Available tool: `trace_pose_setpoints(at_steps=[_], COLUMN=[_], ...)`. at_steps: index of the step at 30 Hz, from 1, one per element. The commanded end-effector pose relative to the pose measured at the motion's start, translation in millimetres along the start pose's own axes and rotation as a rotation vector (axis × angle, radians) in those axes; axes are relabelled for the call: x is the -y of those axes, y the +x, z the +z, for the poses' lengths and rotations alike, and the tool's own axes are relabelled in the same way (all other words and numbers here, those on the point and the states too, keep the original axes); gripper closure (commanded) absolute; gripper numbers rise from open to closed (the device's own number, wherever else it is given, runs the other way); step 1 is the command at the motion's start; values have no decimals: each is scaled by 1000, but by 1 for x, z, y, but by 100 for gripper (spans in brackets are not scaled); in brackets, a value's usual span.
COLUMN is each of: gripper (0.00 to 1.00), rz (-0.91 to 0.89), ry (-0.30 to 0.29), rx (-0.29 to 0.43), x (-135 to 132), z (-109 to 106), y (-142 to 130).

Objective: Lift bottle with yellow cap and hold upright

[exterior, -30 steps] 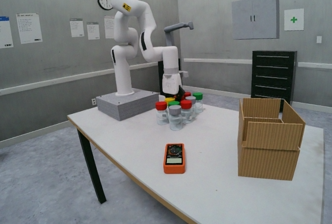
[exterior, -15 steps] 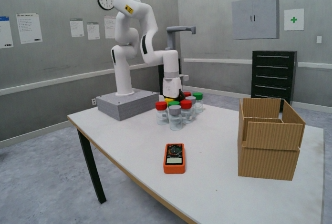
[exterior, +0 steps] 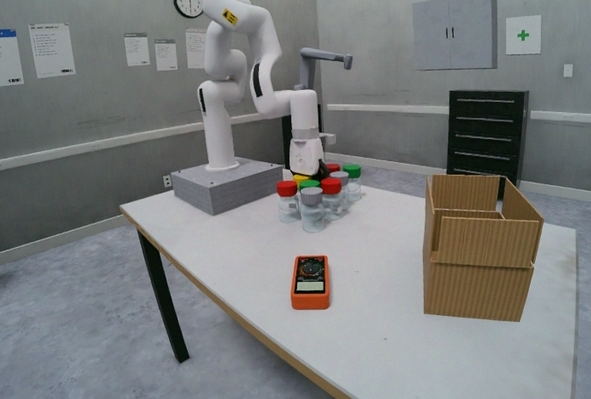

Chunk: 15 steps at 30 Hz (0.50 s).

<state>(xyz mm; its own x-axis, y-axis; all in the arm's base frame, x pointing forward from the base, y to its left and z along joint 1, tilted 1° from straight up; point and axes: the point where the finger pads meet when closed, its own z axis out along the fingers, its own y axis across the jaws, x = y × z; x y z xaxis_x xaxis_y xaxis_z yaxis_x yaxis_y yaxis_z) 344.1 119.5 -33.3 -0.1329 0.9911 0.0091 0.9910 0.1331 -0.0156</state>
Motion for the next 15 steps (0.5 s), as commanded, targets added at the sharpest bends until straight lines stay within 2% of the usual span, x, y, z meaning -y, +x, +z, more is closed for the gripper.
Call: trace_pose_setpoints(at_steps=[1, 15], gripper=[21, 21], rz=[0, 0], ry=[-4, -4], rx=[-1, -1], x=[-2, -2], z=[-1, -1], y=[0, -6])
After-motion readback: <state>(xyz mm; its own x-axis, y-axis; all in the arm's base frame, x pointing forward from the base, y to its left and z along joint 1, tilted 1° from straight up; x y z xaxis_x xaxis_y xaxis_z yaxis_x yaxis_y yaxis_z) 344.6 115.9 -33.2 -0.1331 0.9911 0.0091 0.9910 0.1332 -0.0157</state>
